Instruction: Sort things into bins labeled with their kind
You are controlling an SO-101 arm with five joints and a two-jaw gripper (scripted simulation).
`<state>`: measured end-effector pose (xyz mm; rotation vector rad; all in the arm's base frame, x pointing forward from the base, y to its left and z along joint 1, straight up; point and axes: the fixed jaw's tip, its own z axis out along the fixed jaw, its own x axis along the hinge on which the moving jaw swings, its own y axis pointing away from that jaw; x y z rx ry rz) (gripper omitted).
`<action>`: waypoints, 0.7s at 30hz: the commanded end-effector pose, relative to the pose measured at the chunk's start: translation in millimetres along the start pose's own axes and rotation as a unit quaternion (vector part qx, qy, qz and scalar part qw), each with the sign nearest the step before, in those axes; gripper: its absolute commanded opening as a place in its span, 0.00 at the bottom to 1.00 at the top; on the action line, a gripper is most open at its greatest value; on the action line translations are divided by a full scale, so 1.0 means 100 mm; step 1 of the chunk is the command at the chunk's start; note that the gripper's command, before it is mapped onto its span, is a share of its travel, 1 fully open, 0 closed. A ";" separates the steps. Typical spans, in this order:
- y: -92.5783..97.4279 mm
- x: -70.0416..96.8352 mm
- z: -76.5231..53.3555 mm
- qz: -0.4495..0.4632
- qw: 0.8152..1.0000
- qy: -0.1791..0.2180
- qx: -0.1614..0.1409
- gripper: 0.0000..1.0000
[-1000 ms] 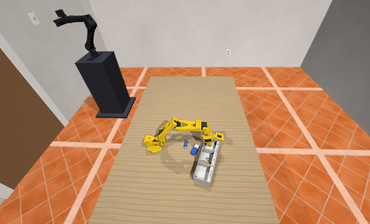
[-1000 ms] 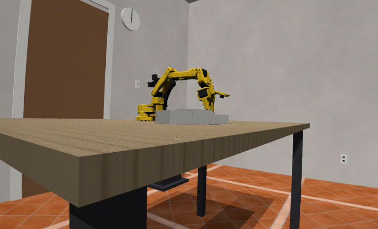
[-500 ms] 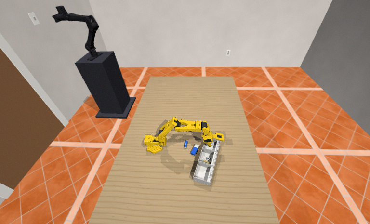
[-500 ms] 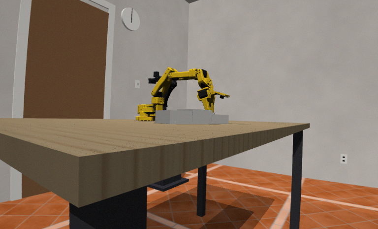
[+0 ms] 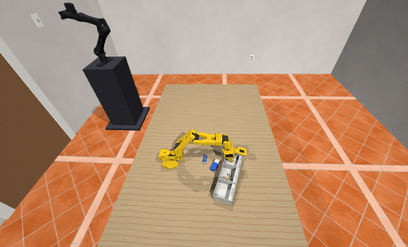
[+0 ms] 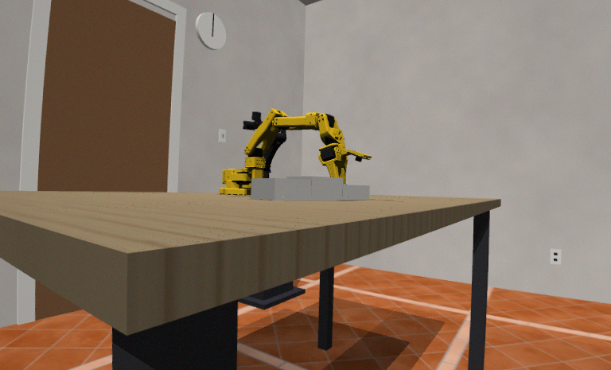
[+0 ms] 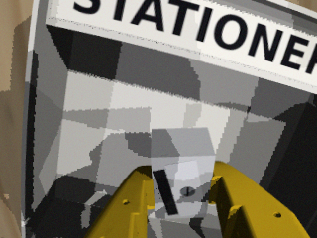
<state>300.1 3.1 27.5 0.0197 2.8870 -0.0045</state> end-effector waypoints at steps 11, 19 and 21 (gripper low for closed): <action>0.02 -0.12 -0.12 -0.007 0.999 -0.042 -0.001 0.00; 0.02 -0.11 -0.10 -0.007 0.999 -0.042 -0.001 0.00; 0.02 -0.11 -0.09 -0.007 0.999 -0.042 -0.001 0.00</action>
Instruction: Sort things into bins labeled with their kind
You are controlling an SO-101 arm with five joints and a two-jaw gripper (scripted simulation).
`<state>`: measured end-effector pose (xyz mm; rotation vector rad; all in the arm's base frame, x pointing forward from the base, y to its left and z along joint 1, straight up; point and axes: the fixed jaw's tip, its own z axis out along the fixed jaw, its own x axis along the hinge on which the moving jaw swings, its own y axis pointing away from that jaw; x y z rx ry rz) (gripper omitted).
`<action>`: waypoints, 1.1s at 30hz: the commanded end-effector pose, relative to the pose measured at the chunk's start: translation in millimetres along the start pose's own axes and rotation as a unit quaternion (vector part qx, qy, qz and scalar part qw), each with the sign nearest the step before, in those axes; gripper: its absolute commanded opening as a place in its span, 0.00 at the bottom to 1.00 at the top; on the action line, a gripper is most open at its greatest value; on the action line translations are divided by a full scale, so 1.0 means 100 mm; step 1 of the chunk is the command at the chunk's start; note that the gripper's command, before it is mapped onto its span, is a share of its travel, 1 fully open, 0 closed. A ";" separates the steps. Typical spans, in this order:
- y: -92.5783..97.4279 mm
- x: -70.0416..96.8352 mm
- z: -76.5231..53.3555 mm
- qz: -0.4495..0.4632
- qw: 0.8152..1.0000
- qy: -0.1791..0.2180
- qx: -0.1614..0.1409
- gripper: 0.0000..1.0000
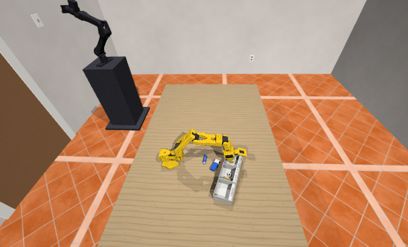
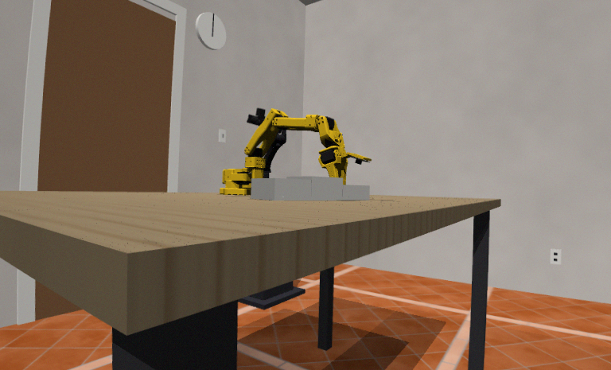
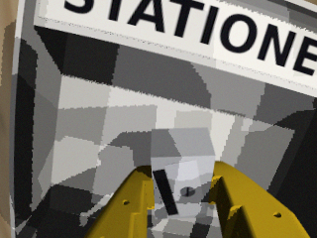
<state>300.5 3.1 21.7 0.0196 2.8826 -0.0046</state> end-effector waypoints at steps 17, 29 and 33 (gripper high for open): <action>0.02 -0.12 -0.14 -0.007 0.999 -0.040 -0.001 0.03; 0.02 -0.12 -0.14 -0.007 0.999 -0.040 -0.001 0.13; 0.02 -0.12 -0.14 -0.007 0.999 -0.040 -0.001 0.16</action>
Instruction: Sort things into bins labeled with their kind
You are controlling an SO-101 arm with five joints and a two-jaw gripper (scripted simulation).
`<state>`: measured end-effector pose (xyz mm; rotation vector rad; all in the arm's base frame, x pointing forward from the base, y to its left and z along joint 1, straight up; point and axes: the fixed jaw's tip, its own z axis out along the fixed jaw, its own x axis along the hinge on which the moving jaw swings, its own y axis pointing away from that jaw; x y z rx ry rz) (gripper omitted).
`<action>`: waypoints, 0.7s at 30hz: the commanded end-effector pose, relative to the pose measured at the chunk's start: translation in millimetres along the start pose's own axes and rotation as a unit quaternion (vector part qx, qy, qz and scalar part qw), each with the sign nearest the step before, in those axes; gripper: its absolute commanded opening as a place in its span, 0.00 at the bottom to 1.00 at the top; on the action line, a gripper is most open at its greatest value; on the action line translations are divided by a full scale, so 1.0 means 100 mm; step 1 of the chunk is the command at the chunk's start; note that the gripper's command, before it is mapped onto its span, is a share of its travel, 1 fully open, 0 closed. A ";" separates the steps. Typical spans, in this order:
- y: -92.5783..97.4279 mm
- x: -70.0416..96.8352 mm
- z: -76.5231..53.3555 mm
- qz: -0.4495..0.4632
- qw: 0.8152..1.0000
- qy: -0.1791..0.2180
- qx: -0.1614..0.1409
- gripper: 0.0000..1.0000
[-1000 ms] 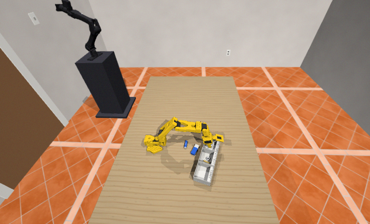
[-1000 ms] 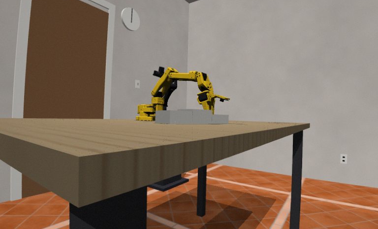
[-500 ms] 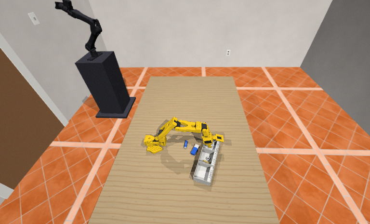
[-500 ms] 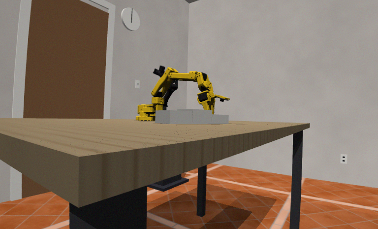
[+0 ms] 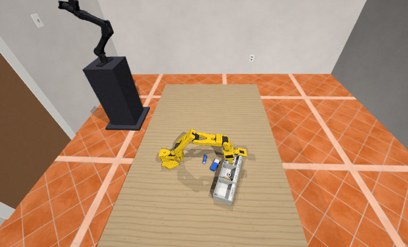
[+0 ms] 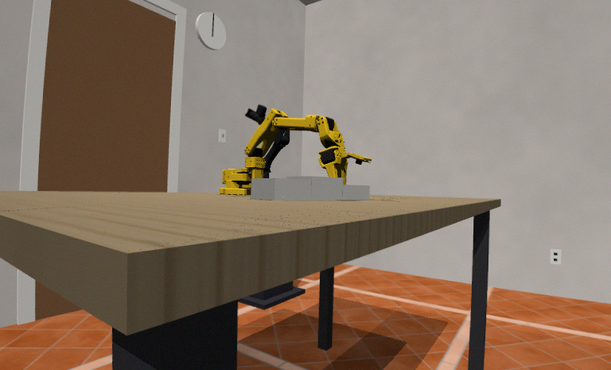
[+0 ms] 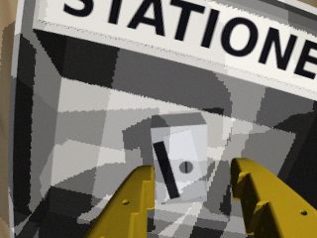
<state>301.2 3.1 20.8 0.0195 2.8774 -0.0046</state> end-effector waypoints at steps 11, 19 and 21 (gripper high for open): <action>0.02 -0.12 -0.16 -0.007 0.999 -0.037 -0.001 0.17; 0.02 -0.13 -0.28 -0.007 0.999 -0.037 -0.001 0.17; 0.02 -0.13 -0.34 -0.007 0.999 -0.037 -0.001 0.17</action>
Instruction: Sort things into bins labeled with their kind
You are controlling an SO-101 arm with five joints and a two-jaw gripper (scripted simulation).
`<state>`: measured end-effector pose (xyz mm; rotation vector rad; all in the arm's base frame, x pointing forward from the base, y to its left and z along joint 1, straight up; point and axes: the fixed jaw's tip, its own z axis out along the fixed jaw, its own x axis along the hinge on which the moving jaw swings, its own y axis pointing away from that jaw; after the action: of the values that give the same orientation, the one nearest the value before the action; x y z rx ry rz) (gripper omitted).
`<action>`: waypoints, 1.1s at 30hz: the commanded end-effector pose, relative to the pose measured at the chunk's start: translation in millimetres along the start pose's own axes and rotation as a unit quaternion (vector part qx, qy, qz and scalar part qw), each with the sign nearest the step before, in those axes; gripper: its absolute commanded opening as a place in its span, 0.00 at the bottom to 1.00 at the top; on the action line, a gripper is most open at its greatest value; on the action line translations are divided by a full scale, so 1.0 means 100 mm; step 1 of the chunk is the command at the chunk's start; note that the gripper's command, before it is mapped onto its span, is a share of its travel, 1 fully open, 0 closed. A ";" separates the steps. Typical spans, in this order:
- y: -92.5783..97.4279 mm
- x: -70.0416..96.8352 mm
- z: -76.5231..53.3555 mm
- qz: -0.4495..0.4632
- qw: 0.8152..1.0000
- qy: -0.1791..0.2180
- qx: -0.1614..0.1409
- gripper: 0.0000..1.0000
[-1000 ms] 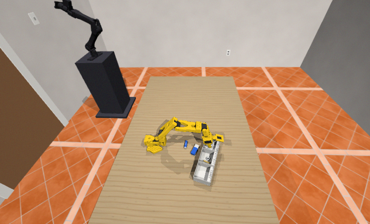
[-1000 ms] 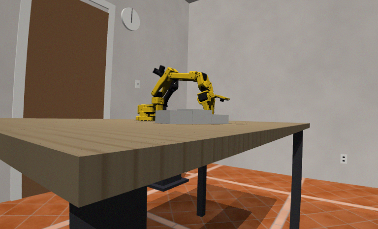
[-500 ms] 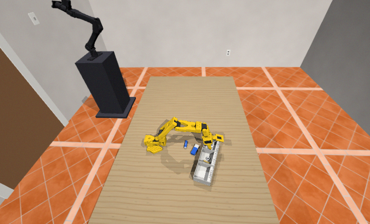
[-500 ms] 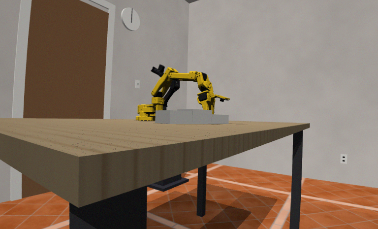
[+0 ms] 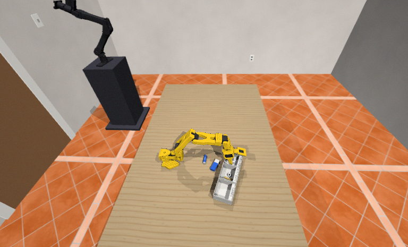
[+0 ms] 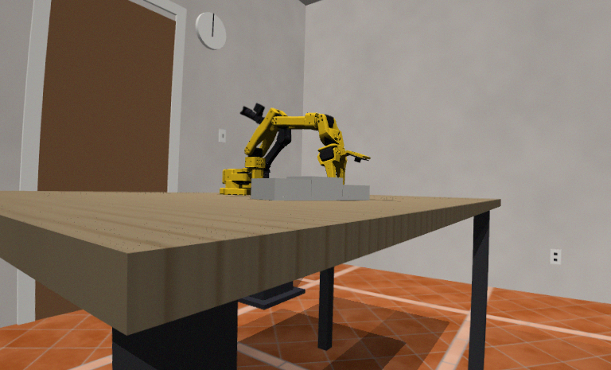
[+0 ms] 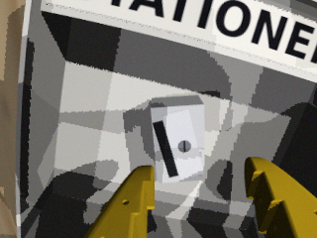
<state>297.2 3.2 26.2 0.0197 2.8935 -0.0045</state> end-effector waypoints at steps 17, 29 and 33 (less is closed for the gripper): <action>0.02 -0.13 -0.59 -0.007 0.999 -0.045 -0.001 0.17; 0.02 -0.13 -0.59 -0.007 0.999 -0.045 -0.001 0.17; 0.02 -0.13 -0.59 -0.007 0.999 -0.045 -0.001 0.17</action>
<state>288.9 3.4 65.6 0.0196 2.8882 -0.0045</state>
